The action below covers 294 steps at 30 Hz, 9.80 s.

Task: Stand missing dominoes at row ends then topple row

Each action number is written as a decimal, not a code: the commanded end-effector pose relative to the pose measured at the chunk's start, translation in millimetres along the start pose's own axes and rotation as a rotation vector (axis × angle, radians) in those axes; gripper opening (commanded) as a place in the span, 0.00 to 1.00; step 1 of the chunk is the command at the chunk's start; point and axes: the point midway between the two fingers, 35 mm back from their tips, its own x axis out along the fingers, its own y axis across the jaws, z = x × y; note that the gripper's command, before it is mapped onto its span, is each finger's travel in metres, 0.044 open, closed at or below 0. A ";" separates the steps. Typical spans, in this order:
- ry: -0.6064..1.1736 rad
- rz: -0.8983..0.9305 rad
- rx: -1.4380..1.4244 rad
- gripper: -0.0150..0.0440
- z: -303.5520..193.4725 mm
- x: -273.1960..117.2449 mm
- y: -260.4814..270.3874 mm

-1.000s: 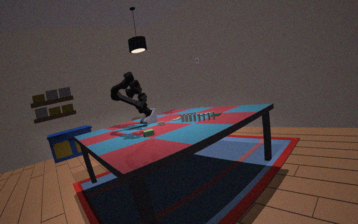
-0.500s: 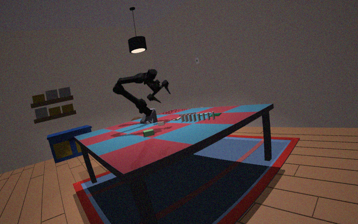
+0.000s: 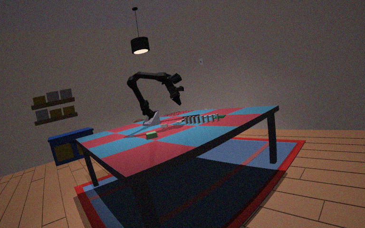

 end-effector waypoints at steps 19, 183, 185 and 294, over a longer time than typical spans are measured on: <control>0.289 0.190 -1.137 1.00 -14.9 80.1 95.8; -0.769 0.476 -0.242 0.44 93.4 82.9 183.5; -0.800 0.475 -0.242 0.44 90.9 80.3 181.8; -1.203 0.369 -0.261 1.00 5.6 132.4 153.2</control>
